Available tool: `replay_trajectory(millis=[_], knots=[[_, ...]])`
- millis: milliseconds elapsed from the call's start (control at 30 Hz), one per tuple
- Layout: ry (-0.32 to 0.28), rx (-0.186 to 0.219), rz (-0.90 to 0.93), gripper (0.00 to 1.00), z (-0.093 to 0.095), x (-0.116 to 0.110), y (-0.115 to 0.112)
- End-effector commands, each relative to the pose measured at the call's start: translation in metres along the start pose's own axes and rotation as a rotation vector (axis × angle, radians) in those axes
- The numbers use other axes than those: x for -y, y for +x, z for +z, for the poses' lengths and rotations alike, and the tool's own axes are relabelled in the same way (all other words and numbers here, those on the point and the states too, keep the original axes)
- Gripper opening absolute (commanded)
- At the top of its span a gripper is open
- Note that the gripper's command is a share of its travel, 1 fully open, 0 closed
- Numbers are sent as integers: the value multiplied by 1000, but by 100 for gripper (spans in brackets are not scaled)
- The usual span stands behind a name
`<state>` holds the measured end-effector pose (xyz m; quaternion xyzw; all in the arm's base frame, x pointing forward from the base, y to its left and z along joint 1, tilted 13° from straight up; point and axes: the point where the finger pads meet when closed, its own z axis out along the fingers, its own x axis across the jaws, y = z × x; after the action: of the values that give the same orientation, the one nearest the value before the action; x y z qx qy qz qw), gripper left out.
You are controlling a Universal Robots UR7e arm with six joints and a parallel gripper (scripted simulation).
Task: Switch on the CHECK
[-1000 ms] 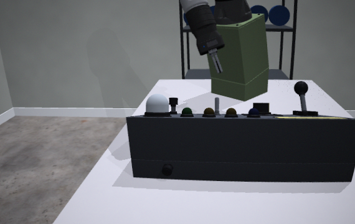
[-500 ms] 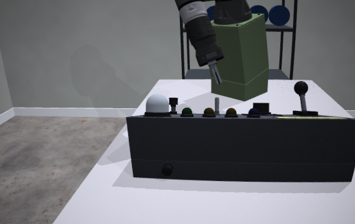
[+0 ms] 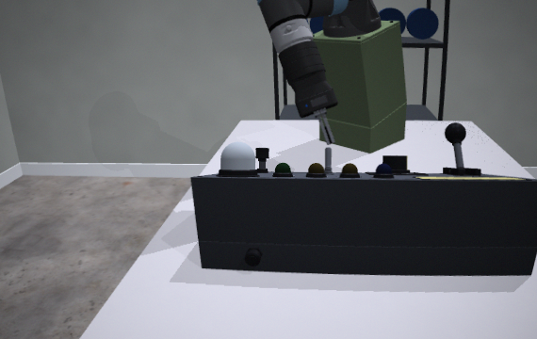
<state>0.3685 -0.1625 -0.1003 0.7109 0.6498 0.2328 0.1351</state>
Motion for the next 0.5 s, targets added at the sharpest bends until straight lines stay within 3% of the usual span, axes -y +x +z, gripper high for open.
replay_trajectory(millis=[0,467], knots=[[-1,1,-1,0,10,0,-4],[-1,1,-1,0,18,0,-8]])
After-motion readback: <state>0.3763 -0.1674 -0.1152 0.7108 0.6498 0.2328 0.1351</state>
